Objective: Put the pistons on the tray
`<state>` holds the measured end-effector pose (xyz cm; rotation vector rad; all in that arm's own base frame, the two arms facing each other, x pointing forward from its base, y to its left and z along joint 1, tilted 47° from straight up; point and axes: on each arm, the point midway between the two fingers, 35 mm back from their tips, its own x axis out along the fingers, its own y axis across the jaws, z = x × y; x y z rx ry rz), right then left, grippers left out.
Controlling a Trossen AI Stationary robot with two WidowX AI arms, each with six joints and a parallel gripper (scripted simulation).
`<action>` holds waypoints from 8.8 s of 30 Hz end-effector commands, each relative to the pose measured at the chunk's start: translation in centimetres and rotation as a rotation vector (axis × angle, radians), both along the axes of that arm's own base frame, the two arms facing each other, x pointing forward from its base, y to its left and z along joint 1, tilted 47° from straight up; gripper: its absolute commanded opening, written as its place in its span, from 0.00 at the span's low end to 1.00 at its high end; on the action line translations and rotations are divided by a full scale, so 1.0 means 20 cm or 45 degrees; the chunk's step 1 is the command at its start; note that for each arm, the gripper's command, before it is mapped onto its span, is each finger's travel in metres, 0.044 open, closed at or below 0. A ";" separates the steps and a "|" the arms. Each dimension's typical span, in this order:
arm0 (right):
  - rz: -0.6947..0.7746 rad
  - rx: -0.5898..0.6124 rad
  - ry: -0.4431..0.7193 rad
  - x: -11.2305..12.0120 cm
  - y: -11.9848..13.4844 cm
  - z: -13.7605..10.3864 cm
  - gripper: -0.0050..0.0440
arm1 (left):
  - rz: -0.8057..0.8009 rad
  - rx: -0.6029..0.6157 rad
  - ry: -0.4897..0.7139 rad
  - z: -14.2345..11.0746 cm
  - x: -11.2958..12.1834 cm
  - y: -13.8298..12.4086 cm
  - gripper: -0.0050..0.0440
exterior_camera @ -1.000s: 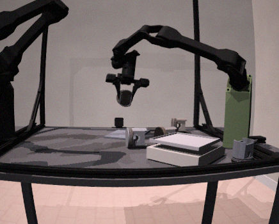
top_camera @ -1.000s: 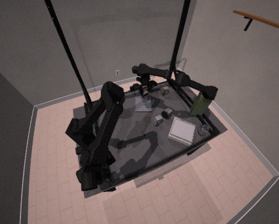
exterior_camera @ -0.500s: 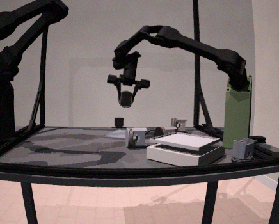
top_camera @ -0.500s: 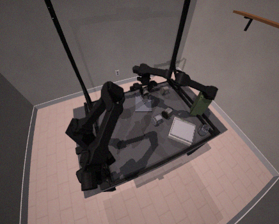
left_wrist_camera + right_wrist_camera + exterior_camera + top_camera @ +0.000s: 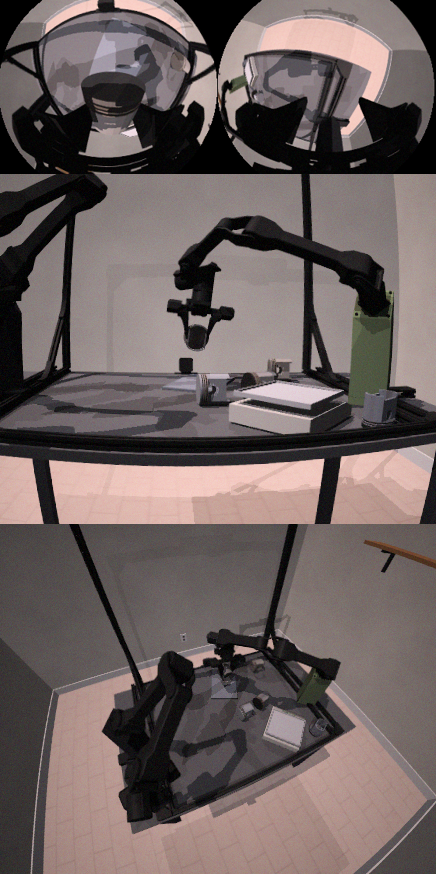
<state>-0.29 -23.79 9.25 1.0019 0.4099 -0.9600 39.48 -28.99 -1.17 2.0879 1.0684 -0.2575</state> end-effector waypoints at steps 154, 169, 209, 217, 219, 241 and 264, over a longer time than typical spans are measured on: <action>0.002 -0.001 -0.004 0.00 0.00 0.00 1.00 | 0.033 -0.063 -0.038 0.12 -0.10 -0.11 0.87; 0.002 -0.001 -0.004 0.00 0.00 0.00 1.00 | 0.276 -0.389 -0.209 0.12 -0.10 -0.11 0.87; 0.002 -0.001 -0.004 0.00 0.00 0.00 1.00 | 0.737 -0.993 -0.524 0.12 -0.09 -0.09 0.87; 0.002 -0.001 -0.004 0.00 0.00 0.00 1.00 | 0.846 -1.079 -0.581 0.20 -0.06 0.00 0.87; 0.002 -0.001 -0.004 0.00 0.00 0.00 1.00 | 0.846 -1.079 -0.581 0.24 -0.05 0.04 0.87; 0.002 -0.001 -0.004 0.00 0.00 0.00 1.00 | 1.037 -1.230 -0.702 0.55 -0.01 0.42 0.87; 0.002 -0.001 -0.004 0.00 0.00 0.00 1.00 | 1.206 -1.375 -0.848 0.77 -0.10 0.83 0.87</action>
